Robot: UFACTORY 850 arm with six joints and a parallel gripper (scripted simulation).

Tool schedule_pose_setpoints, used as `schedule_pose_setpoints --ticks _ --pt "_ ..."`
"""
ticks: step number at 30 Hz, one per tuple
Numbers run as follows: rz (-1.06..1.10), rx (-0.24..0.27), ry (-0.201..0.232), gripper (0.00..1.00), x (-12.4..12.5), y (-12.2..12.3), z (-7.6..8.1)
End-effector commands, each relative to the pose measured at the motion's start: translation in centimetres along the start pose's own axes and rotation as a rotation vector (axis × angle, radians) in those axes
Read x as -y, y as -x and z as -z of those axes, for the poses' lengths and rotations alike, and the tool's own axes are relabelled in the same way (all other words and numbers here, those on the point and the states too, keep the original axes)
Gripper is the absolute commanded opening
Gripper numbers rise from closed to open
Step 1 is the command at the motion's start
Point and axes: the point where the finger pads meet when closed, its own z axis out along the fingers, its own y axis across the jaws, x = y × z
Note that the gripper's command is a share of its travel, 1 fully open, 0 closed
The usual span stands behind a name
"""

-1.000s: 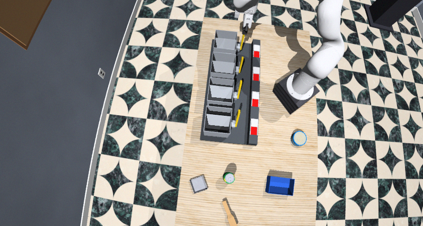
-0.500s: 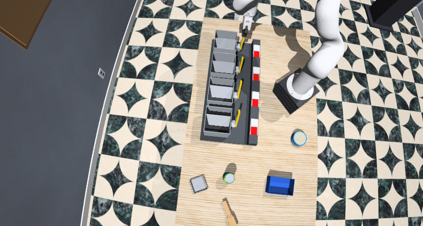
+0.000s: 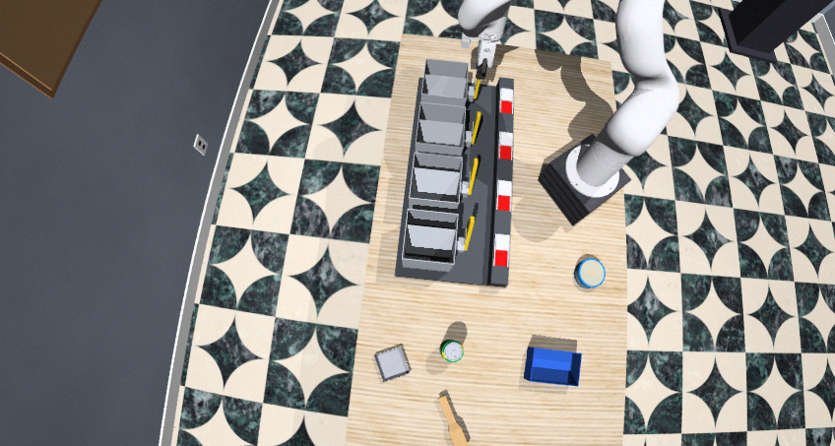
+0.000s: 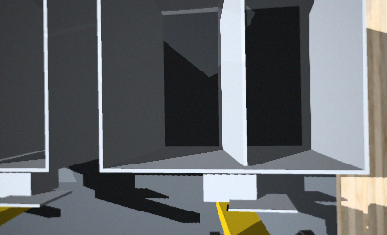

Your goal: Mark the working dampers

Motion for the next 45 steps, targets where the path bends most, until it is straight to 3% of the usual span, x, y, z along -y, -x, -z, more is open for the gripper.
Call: schedule_pose_setpoints --ticks 1,14,36,37,45 --pt "0.0 -0.002 0.001 0.39 -0.1 -0.1 -0.5" --pt "0.0 -0.002 0.001 0.39 -0.1 -0.1 -2.3" --pt "0.0 -0.002 0.001 0.39 -0.1 -0.1 -2.5" --pt "0.0 -0.002 0.001 0.19 -0.1 -0.1 -2.5" --pt "0.0 -0.002 0.001 0.19 -0.1 -0.1 -2.5"
